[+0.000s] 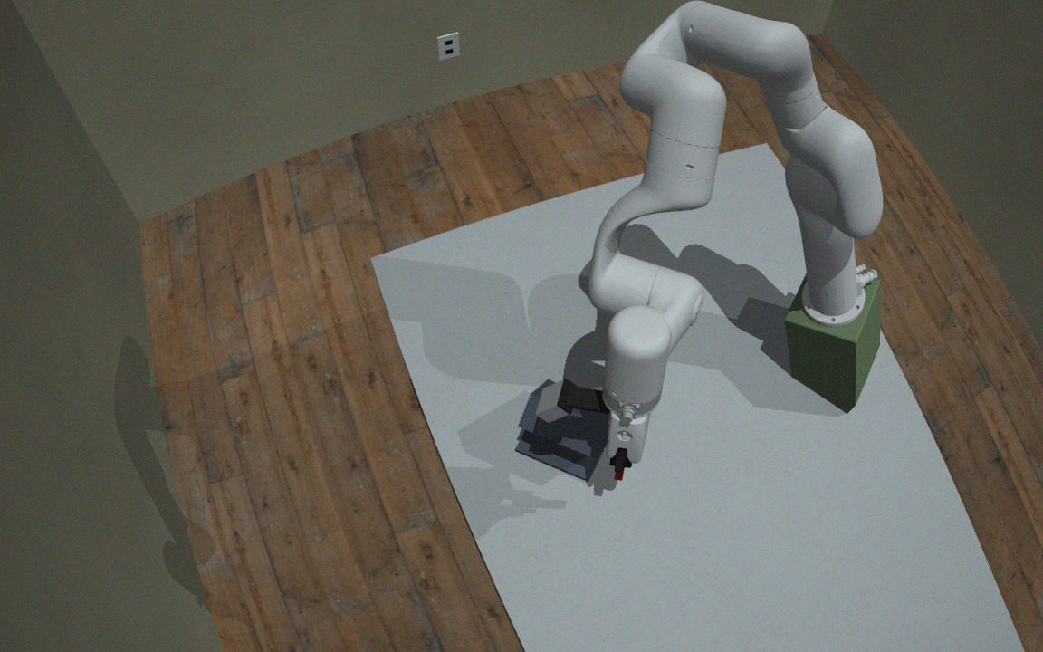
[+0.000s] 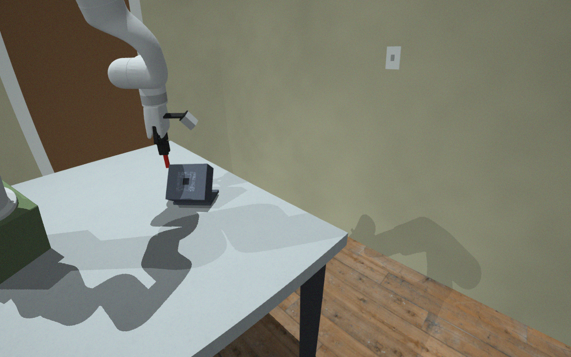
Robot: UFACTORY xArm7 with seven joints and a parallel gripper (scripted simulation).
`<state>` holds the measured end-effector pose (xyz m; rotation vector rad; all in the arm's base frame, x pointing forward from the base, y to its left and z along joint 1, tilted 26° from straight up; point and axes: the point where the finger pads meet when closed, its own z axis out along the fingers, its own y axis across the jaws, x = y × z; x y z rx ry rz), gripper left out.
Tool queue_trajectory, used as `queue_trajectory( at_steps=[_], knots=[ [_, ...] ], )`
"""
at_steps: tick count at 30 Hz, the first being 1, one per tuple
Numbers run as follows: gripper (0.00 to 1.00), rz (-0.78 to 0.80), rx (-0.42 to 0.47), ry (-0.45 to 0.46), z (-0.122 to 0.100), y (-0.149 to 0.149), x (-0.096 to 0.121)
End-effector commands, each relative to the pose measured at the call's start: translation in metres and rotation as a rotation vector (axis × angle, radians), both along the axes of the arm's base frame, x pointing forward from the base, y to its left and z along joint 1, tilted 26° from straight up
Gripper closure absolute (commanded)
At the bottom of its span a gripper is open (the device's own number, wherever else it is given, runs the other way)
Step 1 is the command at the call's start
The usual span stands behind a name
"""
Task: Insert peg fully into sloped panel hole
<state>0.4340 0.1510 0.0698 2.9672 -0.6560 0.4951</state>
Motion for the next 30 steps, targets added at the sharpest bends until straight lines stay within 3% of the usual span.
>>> queue_trajectory(
  at_steps=[1, 20, 30],
  knots=[
    [1.00, -0.021, 0.028, -0.016, 0.009, -0.002, 0.011],
    [1.00, -0.115, 0.122, -0.094, 0.038, -0.028, 0.052],
    [1.00, -0.196, 0.187, -0.173, 0.061, -0.061, 0.082]
  ],
)
